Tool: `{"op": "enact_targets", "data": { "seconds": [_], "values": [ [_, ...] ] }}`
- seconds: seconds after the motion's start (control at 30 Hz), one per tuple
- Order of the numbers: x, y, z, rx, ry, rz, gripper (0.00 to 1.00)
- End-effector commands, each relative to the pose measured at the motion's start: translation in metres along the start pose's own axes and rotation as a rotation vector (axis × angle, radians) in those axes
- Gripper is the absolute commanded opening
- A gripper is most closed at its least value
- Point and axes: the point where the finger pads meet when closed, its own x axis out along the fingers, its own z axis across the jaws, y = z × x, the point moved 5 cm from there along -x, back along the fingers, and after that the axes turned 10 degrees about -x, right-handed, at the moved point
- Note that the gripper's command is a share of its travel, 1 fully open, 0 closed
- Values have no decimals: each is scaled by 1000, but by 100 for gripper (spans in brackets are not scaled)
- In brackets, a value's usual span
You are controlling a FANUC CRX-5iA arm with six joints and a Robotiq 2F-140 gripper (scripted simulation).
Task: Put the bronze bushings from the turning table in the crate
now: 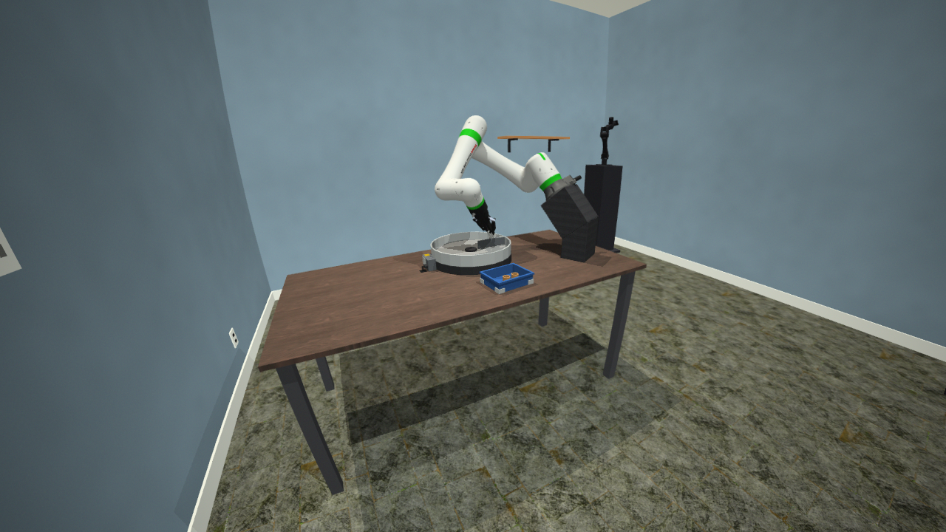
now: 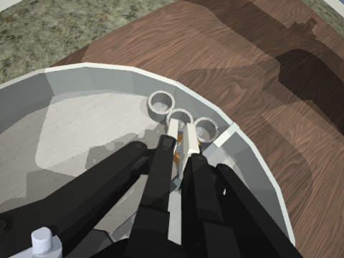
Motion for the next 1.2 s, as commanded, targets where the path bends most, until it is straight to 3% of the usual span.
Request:
{"op": "enact_targets", "data": {
  "seconds": [0.0, 1.17],
  "values": [
    [0, 0, 0, 0, 0, 0, 6],
    [8, -7, -1, 0, 0, 0, 6]
  ]
}}
